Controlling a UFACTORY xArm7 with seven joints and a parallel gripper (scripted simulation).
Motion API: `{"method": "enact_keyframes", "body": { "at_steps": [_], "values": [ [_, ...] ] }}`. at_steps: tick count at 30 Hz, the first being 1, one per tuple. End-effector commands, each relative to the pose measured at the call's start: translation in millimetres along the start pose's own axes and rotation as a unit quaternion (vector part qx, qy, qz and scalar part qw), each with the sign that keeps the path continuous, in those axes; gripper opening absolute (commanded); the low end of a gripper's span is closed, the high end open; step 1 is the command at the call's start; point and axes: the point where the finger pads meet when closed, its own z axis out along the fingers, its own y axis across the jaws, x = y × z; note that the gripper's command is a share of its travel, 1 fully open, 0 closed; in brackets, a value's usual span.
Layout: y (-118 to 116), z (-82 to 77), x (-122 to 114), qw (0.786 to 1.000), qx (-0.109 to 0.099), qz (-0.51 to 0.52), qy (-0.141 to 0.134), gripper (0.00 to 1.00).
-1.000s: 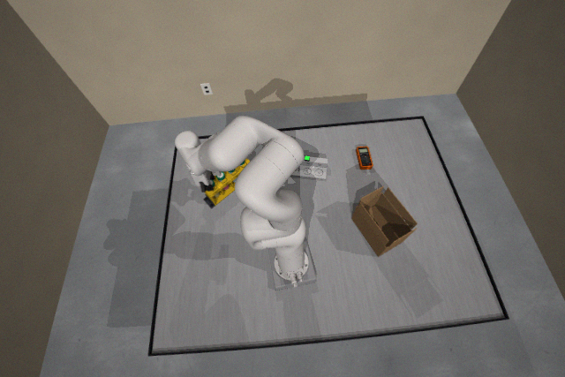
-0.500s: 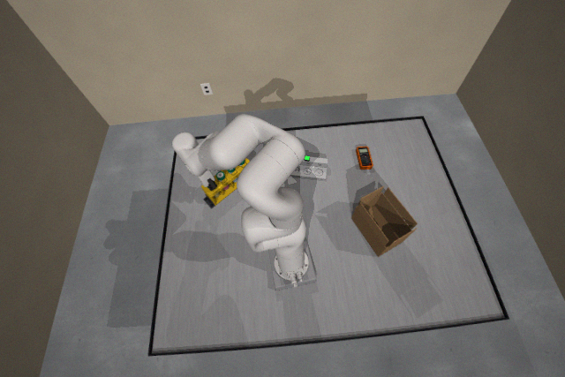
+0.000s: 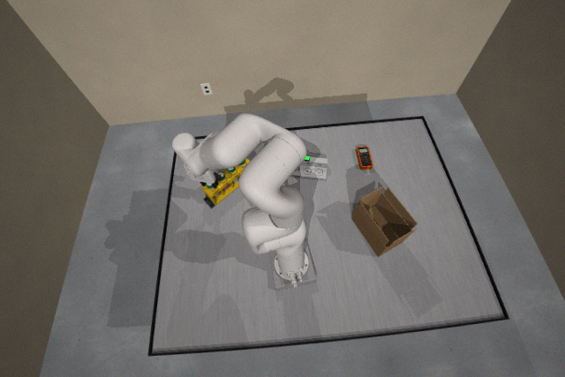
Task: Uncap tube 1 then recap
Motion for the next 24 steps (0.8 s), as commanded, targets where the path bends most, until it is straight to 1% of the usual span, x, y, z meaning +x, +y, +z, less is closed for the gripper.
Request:
{"method": "enact_keyframes", "body": {
  "at_steps": [1, 9, 10, 24],
  "values": [
    [-1.0, -1.3, 0.7, 0.996, 0.014, -0.091, -0.014, 0.46],
    [-1.0, -1.3, 0.6, 0.996, 0.014, -0.091, -0.014, 0.46],
    [-1.0, -1.3, 0.6, 0.996, 0.014, -0.091, -0.014, 0.00],
    [-1.0, -1.3, 0.6, 0.996, 0.014, -0.091, -0.014, 0.00]
  ]
}}
